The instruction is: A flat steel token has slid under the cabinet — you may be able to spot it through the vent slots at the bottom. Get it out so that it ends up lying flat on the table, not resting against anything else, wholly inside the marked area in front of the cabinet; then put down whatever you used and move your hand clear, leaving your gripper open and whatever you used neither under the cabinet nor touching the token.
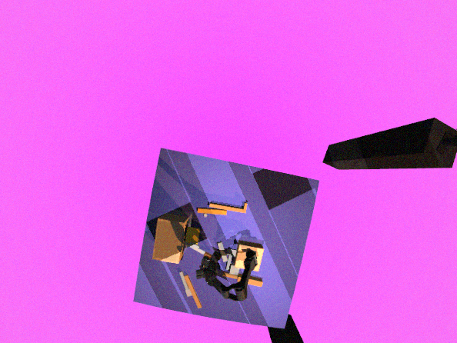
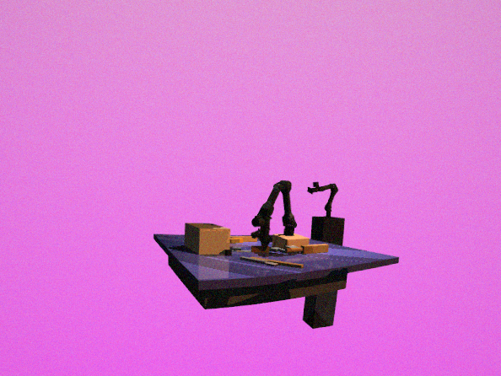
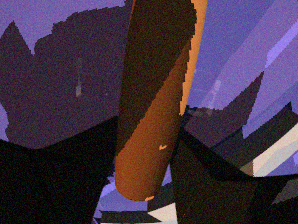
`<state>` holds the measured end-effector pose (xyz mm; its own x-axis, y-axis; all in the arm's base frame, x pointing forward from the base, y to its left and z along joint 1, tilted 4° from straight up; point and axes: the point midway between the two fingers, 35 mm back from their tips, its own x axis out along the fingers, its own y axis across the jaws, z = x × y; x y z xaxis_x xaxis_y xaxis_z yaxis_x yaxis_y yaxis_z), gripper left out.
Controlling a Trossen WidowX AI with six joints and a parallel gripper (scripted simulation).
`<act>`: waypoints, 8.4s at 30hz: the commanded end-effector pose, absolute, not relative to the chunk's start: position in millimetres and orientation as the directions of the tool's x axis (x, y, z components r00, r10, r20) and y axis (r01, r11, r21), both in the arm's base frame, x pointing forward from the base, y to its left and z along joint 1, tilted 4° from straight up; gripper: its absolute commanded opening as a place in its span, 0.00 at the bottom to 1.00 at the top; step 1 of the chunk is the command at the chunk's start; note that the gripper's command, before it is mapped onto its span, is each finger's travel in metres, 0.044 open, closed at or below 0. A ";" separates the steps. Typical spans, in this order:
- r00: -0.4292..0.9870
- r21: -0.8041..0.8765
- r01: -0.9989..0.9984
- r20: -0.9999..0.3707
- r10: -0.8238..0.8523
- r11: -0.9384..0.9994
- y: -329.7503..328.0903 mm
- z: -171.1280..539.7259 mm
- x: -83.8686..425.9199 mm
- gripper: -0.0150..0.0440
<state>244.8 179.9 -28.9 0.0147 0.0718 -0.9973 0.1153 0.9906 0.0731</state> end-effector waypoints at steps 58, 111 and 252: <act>0.021 0.076 0.115 -0.997 0.074 0.990 172.2 -27.0 324.1 0.25; 0.024 0.076 0.114 -0.997 0.074 0.990 169.9 -26.6 365.5 0.25; 0.011 0.078 0.115 -0.997 0.077 0.990 202.1 -29.9 196.2 0.25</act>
<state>202.2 202.3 -28.8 0.0118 0.0823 -0.9965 0.1153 0.9898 0.0831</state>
